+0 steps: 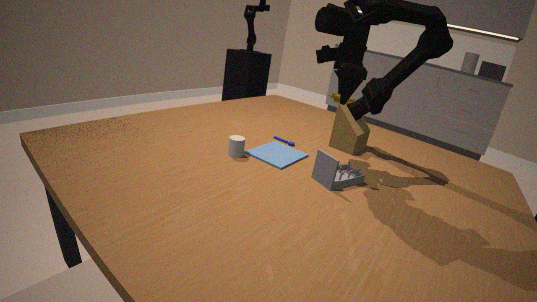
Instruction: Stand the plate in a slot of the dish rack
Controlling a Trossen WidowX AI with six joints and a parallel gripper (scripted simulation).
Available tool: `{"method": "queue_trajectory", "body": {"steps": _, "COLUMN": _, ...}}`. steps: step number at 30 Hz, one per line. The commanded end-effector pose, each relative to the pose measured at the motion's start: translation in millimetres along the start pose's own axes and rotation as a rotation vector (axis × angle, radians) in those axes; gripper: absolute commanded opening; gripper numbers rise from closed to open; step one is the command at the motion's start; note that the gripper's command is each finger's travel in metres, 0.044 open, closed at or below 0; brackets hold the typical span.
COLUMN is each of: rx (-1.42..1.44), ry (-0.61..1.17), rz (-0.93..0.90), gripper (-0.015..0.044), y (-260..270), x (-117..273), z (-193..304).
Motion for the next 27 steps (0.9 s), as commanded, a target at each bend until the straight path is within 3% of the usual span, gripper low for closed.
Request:
{"method": "queue_trajectory", "body": {"steps": 1, "rx": -0.174, "ry": 0.007, "rz": 0.0, "gripper": 0.0, "y": -7.7, "x": -2.2, "z": 23.3}}
{"method": "queue_trajectory", "body": {"steps": 20, "rx": -0.825, "ry": 0.017, "rz": 0.007, "gripper": 0.0, "y": -49.3, "x": -17.0, "z": 98.4}}
{"method": "queue_trajectory", "body": {"steps": 27, "rx": -0.848, "ry": 0.017, "rz": 0.007, "gripper": 0.0, "y": -51.1, "x": -17.8, "z": 100.6}}
Point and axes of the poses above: the point midway between the two fingers, 35 mm back from their tips, its own x axis back along the fingers, its own y axis across the jaws, z = x × y, the point moved 10 cm from there along x, back along the fingers, and after that the axes turned 9 degrees about -x, right-handed, at the moved point
